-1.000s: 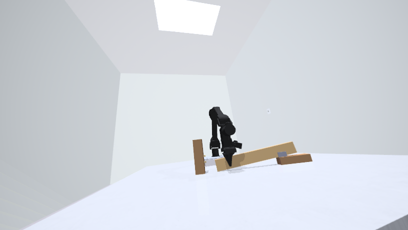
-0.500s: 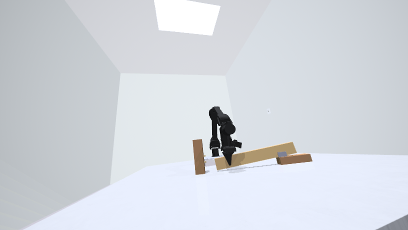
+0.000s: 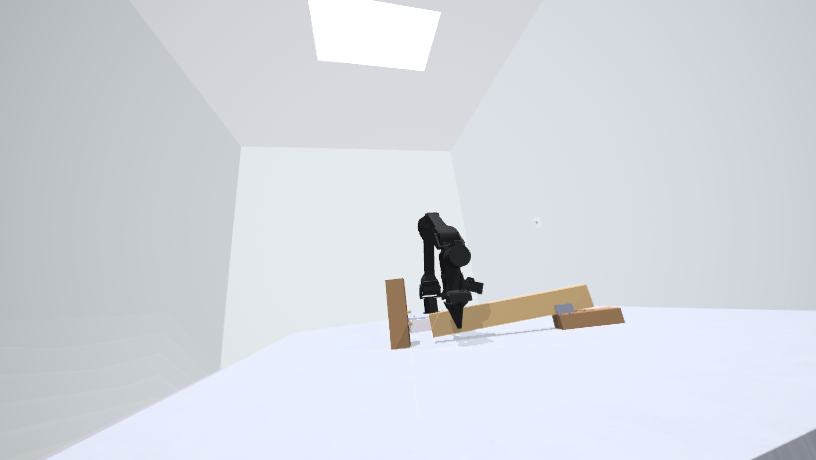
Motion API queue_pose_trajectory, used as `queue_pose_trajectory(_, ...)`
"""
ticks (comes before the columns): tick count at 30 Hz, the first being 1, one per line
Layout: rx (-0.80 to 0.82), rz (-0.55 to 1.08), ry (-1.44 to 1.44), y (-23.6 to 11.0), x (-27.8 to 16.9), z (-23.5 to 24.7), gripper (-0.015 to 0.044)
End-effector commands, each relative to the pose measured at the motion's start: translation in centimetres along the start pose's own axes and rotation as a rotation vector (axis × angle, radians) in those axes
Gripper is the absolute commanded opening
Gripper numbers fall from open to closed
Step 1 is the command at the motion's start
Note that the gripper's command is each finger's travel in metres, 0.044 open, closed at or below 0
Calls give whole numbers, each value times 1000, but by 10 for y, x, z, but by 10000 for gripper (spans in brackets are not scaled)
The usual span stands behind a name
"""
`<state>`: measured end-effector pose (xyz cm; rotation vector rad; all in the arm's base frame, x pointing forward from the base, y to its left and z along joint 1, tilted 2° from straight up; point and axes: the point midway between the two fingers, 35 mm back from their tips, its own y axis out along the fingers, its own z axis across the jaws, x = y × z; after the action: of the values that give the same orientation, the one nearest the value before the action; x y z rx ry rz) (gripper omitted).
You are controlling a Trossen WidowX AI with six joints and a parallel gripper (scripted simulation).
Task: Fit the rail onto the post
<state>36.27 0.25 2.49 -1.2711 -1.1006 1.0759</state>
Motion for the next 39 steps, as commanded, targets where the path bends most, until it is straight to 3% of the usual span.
queue_pose_trajectory(1,-12,-9,-2,-6,1,-3,0)
queue_pose_trajectory(39,-12,-9,-2,-26,1,-4,0)
